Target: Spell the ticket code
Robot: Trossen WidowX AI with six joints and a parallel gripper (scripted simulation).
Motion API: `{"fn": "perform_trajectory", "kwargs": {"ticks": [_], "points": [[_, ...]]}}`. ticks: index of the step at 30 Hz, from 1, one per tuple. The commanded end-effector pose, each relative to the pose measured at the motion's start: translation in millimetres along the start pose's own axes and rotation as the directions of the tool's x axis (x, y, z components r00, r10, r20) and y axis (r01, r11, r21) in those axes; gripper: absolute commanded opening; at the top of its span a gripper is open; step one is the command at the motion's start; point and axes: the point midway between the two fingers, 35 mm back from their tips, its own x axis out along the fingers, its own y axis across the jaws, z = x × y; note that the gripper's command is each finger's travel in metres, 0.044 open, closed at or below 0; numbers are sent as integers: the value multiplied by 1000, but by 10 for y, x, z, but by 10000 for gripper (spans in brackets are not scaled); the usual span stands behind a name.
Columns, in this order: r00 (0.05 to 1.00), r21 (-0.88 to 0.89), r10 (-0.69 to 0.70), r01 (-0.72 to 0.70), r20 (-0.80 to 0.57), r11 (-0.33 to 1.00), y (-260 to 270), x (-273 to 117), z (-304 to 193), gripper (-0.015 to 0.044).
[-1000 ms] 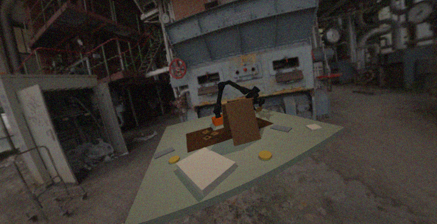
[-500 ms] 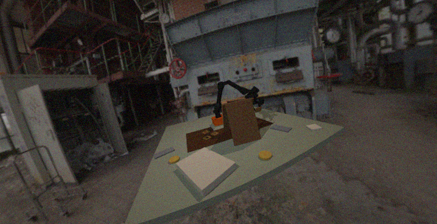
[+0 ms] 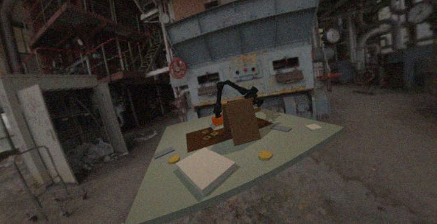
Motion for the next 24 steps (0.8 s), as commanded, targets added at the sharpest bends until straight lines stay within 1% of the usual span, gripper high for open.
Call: {"fn": "perform_trajectory", "kwargs": {"ticks": [1,24], "points": [[1000,-7,1,-1,-2,1000,-35,-6,-6,0],[1000,-8,1,-1,-2,1000,-150,-3,-7,0]]}}
